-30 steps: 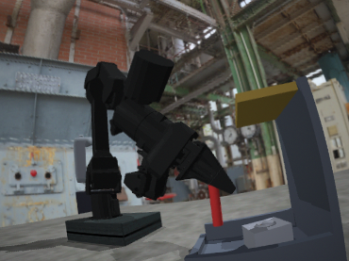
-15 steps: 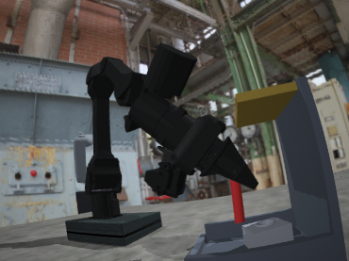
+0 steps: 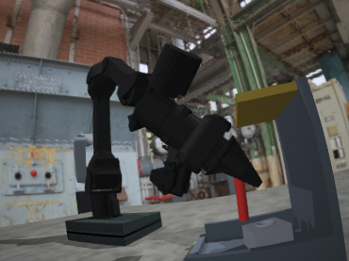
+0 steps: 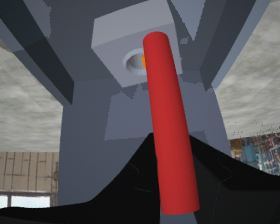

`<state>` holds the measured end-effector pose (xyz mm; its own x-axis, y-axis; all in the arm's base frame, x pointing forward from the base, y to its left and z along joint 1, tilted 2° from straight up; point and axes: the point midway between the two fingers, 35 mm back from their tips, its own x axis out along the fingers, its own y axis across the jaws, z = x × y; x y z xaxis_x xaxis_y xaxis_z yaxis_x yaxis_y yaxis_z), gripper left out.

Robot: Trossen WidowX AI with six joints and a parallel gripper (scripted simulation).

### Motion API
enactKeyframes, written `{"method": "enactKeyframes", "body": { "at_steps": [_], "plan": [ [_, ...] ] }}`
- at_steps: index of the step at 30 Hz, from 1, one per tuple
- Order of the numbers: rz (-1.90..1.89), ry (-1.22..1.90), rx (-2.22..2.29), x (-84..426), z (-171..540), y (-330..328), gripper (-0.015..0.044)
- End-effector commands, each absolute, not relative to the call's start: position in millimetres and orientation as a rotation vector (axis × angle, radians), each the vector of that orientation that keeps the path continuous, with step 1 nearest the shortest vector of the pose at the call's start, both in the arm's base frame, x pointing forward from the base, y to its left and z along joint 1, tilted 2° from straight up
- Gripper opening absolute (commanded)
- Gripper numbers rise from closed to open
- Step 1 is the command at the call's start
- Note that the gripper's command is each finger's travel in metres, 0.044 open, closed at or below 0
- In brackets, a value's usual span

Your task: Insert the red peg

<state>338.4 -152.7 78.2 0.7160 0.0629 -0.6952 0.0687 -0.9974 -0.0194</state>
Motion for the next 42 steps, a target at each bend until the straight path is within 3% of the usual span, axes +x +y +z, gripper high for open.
{"method": "enactKeyframes", "body": {
  "at_steps": [1,42],
  "plan": [
    [-1.164,0.102,2.903,342,81,-154,0.0],
    [-1.163,0.102,2.904,354,82,-151,0.0]
  ]
}}
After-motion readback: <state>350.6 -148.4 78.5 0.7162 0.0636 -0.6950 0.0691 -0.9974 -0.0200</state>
